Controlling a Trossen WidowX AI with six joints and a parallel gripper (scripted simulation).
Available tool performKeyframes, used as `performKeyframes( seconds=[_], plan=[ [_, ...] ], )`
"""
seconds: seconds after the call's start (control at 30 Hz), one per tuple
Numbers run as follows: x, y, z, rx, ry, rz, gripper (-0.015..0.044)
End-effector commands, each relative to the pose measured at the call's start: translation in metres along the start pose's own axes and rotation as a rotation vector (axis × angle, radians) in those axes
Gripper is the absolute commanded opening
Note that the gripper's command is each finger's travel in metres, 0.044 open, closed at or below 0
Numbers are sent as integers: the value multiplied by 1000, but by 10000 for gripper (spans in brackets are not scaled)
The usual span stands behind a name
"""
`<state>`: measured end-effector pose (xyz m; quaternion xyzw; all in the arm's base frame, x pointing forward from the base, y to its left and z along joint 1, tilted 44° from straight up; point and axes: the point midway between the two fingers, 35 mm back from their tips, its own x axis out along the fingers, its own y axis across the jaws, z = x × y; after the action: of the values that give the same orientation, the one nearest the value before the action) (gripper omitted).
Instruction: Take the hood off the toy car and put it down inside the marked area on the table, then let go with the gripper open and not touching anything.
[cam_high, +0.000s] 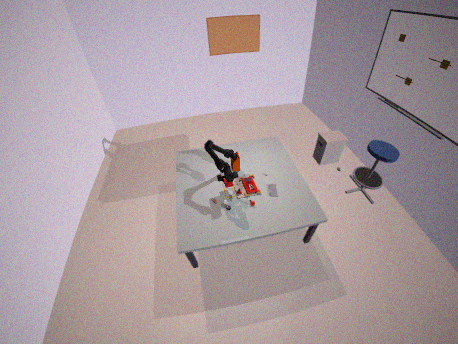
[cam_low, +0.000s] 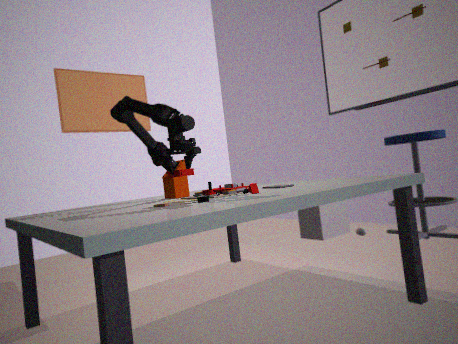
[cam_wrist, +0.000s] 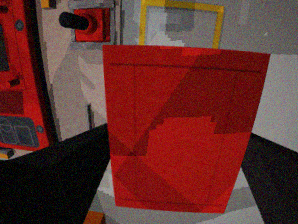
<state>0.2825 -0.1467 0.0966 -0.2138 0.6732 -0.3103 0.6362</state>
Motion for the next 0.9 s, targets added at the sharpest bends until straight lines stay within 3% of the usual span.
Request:
performKeyframes(
  seconds=[0.0,0.87],
  plan=[
    [2,-3,-2,-1,-2,-5,0],
    [22,-2,0,-1,-2,-3,0]
  ],
)
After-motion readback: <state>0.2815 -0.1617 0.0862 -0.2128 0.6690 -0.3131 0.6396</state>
